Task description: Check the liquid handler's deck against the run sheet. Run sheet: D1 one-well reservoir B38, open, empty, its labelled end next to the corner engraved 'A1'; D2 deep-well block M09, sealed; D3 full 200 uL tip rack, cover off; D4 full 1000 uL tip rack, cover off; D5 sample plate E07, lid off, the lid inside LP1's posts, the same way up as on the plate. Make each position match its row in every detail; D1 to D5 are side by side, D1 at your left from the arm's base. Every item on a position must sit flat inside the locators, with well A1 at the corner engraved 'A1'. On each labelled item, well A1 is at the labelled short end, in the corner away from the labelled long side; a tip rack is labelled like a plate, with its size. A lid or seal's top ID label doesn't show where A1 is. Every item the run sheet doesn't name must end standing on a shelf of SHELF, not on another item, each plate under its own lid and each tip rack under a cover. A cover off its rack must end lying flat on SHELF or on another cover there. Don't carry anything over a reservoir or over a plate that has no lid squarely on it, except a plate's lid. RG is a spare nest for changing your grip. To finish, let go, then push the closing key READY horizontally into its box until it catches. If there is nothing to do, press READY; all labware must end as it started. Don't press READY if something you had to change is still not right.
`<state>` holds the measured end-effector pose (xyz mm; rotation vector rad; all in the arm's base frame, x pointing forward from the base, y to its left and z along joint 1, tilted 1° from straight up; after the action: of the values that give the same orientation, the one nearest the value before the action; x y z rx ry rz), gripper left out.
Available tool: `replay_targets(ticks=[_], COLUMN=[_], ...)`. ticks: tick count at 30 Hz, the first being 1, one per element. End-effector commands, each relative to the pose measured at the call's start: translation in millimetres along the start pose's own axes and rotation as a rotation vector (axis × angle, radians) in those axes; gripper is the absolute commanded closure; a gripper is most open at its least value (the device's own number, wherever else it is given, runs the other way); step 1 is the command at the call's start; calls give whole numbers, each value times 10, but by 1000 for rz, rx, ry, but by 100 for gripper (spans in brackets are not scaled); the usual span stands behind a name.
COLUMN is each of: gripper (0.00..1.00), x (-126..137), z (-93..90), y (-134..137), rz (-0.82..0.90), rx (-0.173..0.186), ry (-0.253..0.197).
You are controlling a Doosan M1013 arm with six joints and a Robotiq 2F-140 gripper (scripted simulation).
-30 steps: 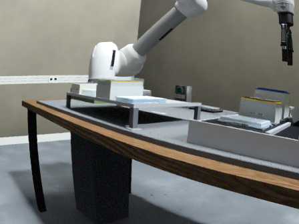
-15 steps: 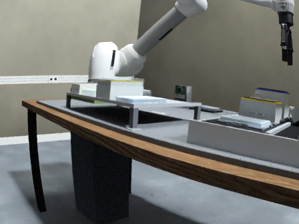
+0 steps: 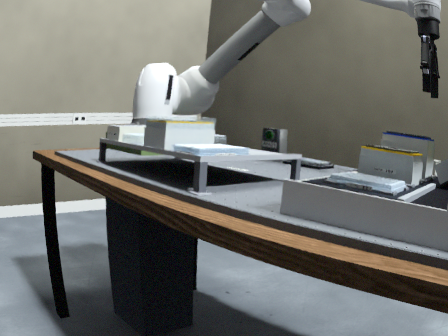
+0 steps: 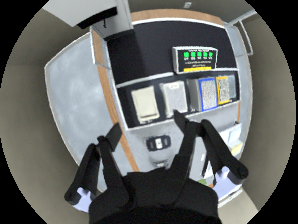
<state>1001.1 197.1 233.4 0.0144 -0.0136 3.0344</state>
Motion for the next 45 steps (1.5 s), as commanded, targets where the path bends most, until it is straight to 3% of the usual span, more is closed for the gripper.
replay_targets(ticks=[1,6,21,45], gripper=[21,21,21,21], x=[13,13,383,894], z=[63,63,41,36], y=[-26,-26,654,1517], rz=[-2,-2,8,8], rx=[-4,-4,-4,-3], ry=[0,0,4,5])
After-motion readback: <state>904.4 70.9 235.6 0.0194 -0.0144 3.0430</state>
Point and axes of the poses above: the point where the finger pads meet when closed, its own z axis back along the fingers, its own y axis across the jaws, x = y × z, the point moved 1 cm from there along z, back along the fingers, and after that the axes turned 3 degrees about -z, right-handed, at the moved point
